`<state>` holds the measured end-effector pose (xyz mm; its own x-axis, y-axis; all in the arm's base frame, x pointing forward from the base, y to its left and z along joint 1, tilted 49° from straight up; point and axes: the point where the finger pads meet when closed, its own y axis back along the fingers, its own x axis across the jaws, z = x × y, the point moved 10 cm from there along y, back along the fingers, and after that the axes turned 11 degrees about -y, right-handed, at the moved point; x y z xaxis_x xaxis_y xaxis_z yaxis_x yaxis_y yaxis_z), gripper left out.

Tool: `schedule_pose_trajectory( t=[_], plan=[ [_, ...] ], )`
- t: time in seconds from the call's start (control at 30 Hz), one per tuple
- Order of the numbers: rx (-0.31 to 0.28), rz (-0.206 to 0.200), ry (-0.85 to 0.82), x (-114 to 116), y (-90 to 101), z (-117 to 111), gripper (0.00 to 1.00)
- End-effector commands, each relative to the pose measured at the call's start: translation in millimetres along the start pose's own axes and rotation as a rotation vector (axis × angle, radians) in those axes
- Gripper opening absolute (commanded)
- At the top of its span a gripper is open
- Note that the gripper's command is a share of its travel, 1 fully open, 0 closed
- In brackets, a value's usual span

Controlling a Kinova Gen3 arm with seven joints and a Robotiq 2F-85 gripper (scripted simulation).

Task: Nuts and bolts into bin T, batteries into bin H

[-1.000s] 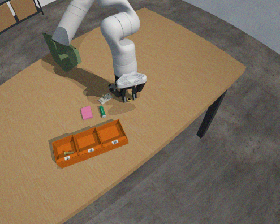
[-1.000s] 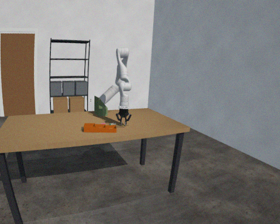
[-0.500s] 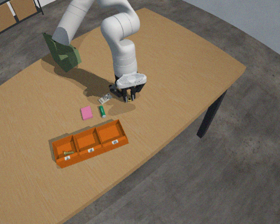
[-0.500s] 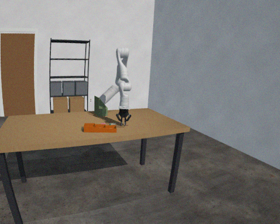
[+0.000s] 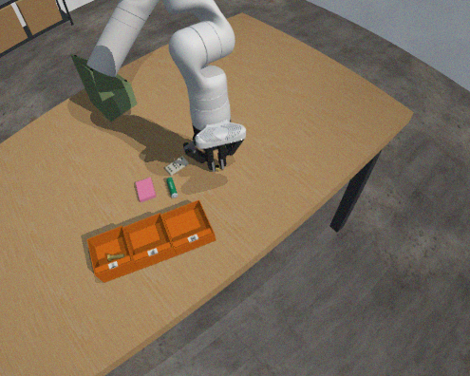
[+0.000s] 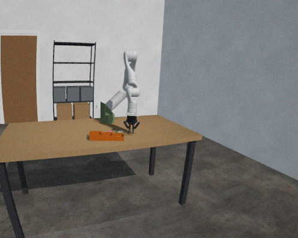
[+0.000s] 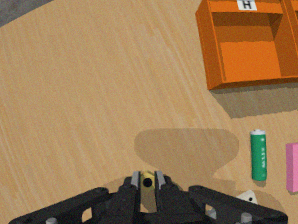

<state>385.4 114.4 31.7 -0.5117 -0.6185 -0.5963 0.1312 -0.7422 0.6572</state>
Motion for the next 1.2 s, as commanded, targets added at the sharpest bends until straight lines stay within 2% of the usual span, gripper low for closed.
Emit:
schedule_pose_trajectory(
  t=[0.0,0.3,0.43,0.93,1.17],
  plan=[
    [0.002,0.000,0.000,-0.1,0.4,-0.4,0.11],
    [0.002,0.000,0.000,-0.1,0.4,-0.4,0.11],
    [0.002,0.000,0.000,0.0,7.1,-0.4,0.11],
    [0.002,0.000,0.000,0.0,57.1,-0.4,0.11],
    [0.002,0.000,0.000,0.0,60.4,-0.4,0.11]
  ],
)
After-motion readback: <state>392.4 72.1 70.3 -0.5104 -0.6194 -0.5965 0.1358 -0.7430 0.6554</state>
